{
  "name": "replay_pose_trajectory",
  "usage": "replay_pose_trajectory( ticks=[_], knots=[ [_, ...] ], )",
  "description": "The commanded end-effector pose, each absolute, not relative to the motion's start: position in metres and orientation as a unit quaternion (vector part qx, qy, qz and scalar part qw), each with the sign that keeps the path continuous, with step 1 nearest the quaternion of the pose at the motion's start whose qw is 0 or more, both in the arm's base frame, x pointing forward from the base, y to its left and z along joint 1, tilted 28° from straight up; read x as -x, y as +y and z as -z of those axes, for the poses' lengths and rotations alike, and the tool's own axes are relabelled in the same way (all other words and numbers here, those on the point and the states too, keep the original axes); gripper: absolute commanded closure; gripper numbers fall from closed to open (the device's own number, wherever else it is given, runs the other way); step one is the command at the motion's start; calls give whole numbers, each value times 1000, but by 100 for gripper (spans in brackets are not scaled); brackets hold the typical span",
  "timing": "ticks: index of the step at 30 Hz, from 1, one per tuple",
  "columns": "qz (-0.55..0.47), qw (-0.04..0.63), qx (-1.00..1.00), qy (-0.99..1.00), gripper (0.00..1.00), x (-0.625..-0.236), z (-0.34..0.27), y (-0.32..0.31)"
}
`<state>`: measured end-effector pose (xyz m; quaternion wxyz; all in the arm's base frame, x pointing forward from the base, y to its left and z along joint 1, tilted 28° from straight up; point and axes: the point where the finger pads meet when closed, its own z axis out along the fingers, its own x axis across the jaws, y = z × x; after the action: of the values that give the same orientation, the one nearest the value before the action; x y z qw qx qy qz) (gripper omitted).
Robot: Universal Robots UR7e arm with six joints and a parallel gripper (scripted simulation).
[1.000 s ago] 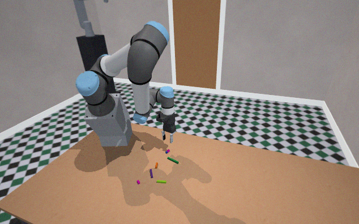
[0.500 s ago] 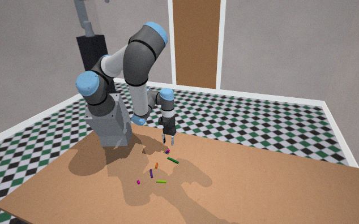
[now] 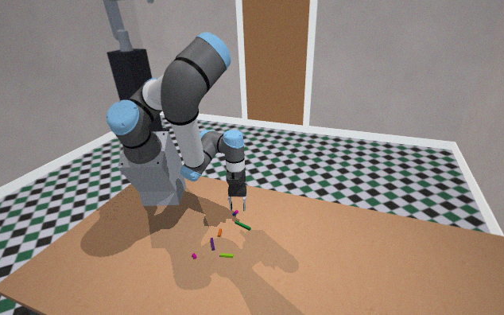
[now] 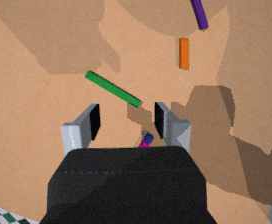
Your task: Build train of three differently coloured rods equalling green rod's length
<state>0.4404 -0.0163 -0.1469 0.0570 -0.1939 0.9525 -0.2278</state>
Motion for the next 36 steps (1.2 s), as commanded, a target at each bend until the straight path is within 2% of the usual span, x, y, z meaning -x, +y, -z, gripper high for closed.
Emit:
replay_pose_trajectory(
  ticks=[1, 20, 36],
  knots=[
    [230, 39, 270, 934, 0, -451, 138, -33],
    [232, -23, 511, 827, 0, -476, 111, -91],
    [227, -70, 668, 705, 0, -482, 91, -136]
  ],
)
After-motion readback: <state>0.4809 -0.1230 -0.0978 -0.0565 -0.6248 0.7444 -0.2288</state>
